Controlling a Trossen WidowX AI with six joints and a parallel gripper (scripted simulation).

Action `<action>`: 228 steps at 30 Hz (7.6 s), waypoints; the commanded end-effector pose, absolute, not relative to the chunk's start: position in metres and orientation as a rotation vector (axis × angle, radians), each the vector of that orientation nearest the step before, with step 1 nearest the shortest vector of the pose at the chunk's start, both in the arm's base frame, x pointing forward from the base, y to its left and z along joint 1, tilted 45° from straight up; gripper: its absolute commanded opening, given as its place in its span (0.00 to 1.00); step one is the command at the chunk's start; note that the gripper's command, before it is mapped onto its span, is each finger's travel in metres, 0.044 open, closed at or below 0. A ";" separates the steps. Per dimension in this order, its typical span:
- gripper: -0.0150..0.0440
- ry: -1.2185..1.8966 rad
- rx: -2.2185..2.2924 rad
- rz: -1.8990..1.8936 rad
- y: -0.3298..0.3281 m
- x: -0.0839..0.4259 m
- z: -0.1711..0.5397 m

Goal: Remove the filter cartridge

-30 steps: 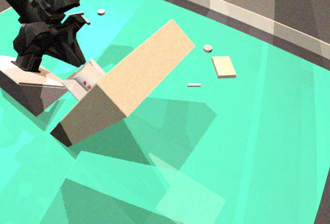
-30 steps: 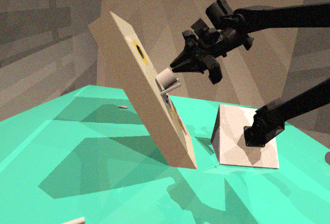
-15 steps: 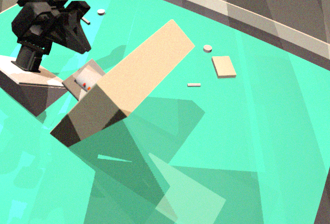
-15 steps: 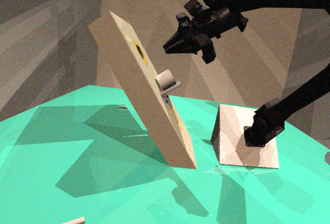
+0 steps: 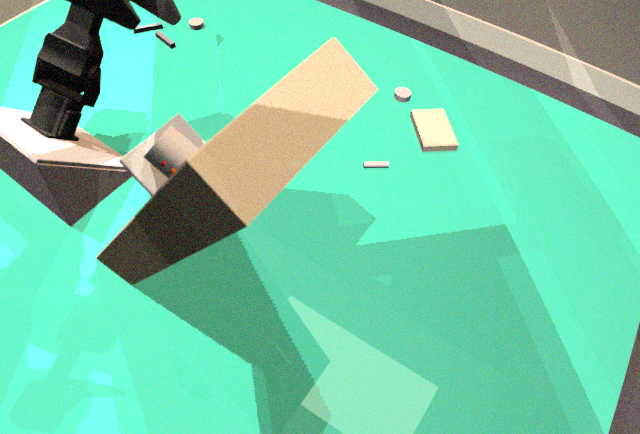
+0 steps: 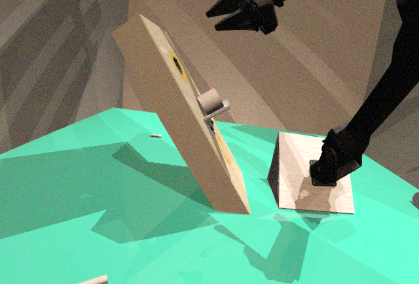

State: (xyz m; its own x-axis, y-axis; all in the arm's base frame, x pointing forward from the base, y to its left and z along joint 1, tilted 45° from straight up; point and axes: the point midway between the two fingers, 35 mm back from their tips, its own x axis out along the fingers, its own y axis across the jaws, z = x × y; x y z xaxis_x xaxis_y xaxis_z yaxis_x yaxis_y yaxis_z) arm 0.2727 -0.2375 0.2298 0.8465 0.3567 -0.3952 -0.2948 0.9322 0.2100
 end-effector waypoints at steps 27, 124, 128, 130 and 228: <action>0.77 0.954 0.711 0.373 -0.149 0.252 0.135; 0.25 1.141 0.921 0.034 -0.288 0.192 0.071; 0.25 1.198 1.006 -0.126 -0.303 0.170 0.050; 0.25 1.222 1.048 -0.211 -0.309 0.158 0.040; 1.00 1.373 1.496 -1.333 -0.238 -0.074 -0.136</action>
